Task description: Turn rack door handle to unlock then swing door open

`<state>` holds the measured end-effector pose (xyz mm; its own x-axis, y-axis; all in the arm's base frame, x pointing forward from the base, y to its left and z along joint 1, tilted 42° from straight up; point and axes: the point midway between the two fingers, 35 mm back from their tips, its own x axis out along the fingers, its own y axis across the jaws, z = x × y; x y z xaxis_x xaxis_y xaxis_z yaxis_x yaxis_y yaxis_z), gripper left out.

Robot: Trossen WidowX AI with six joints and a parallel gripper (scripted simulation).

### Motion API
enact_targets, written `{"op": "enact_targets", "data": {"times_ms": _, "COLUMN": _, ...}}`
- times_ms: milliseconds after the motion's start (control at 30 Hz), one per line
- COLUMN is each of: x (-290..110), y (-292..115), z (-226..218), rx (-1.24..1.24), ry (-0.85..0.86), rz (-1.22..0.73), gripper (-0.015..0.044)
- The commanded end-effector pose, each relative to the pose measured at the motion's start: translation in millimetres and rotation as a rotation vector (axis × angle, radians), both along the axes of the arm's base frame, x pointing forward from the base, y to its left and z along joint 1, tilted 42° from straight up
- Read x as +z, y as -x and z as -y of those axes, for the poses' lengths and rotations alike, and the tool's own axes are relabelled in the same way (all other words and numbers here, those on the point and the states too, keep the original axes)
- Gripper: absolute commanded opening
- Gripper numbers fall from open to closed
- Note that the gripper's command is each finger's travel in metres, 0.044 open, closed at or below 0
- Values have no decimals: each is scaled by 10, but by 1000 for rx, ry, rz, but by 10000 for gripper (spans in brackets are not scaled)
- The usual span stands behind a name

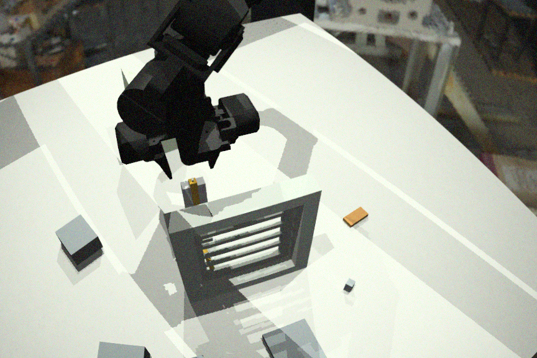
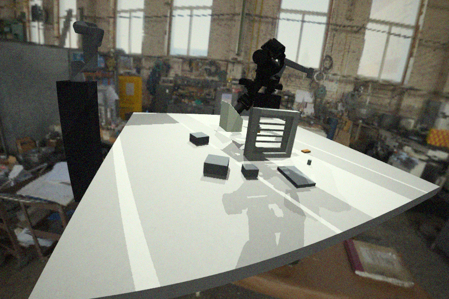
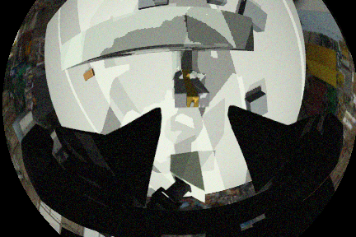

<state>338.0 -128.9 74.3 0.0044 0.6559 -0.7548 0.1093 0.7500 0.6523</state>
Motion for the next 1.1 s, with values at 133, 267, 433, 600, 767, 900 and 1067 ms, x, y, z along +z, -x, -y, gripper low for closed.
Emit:
{"op": "enact_targets", "data": {"times_ms": 133, "x": -77, "y": -20, "z": -63, "rx": -2, "ry": -9, "rz": 3, "gripper": 285}}
{"op": "enact_targets", "data": {"times_ms": 267, "x": -126, "y": -26, "z": -105, "rx": -2, "ry": -9, "rz": 4, "gripper": 285}}
{"op": "enact_targets", "data": {"times_ms": 433, "x": -188, "y": -30, "z": -158, "rx": -2, "ry": -9, "rz": 4, "gripper": 285}}
{"op": "enact_targets", "data": {"times_ms": 600, "x": -249, "y": -33, "z": -212, "rx": -2, "ry": -10, "rz": 4, "gripper": 285}}
{"op": "enact_targets", "data": {"times_ms": 767, "x": -309, "y": -32, "z": -267, "rx": -2, "ry": -10, "rz": 4, "gripper": 285}}
{"op": "enact_targets", "data": {"times_ms": 900, "x": -357, "y": -31, "z": -312, "rx": -2, "ry": -10, "rz": 4, "gripper": 285}}
{"op": "enact_targets", "data": {"times_ms": 1067, "x": -416, "y": -26, "z": -368, "rx": -2, "ry": -11, "rz": 5, "gripper": 285}}
